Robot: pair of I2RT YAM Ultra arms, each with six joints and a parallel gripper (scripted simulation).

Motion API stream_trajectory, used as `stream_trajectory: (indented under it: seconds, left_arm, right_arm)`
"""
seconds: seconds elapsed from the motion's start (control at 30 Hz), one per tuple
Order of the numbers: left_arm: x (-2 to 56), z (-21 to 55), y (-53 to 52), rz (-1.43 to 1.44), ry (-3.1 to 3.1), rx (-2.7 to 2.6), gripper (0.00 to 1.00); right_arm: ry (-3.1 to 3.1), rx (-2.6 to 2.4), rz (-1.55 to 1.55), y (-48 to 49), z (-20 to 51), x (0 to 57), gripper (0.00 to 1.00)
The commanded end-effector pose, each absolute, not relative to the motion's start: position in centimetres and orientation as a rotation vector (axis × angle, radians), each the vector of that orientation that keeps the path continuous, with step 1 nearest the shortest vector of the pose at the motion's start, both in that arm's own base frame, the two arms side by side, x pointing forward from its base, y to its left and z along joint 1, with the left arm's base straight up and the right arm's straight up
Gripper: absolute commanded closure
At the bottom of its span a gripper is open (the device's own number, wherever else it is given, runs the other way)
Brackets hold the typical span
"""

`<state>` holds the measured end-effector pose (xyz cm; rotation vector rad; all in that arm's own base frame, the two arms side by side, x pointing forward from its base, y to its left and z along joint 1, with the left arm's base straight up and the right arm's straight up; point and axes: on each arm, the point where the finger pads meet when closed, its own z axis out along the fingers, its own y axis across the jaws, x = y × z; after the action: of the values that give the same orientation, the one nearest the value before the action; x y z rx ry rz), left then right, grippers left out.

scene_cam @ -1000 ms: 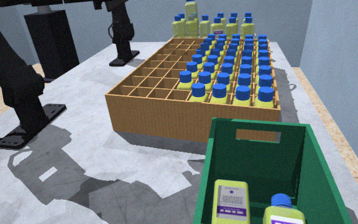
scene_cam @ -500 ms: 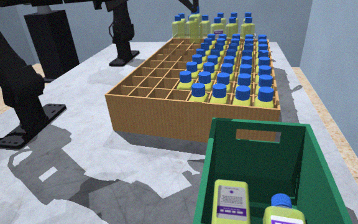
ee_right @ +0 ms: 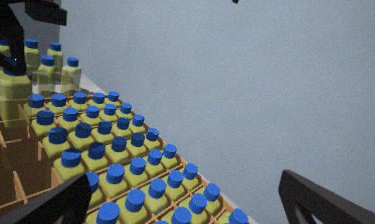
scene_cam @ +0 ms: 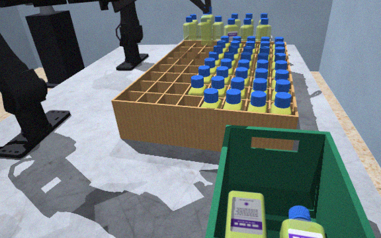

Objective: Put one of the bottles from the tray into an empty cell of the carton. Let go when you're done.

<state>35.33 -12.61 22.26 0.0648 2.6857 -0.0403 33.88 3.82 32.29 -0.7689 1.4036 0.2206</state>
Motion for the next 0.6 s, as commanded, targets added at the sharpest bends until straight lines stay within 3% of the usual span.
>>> stream_trajectory:
  seconds: [0.0,0.3,0.57]
  left_arm:
    - [36.4,25.9,-12.8,-0.078,2.567,0.057,0.70]
    - [35.1,22.9,-12.6,-0.043,2.640,0.066,0.70]
    - [36.3,25.7,-13.2,-0.078,2.577,0.061,0.70]
  right_arm:
    - [1.392,-0.772,0.216,3.9,32.9,33.7,0.00]
    - [1.392,-0.772,0.216,3.9,32.9,33.7,0.00]
    - [1.392,-0.772,0.216,3.9,32.9,33.7,0.00]
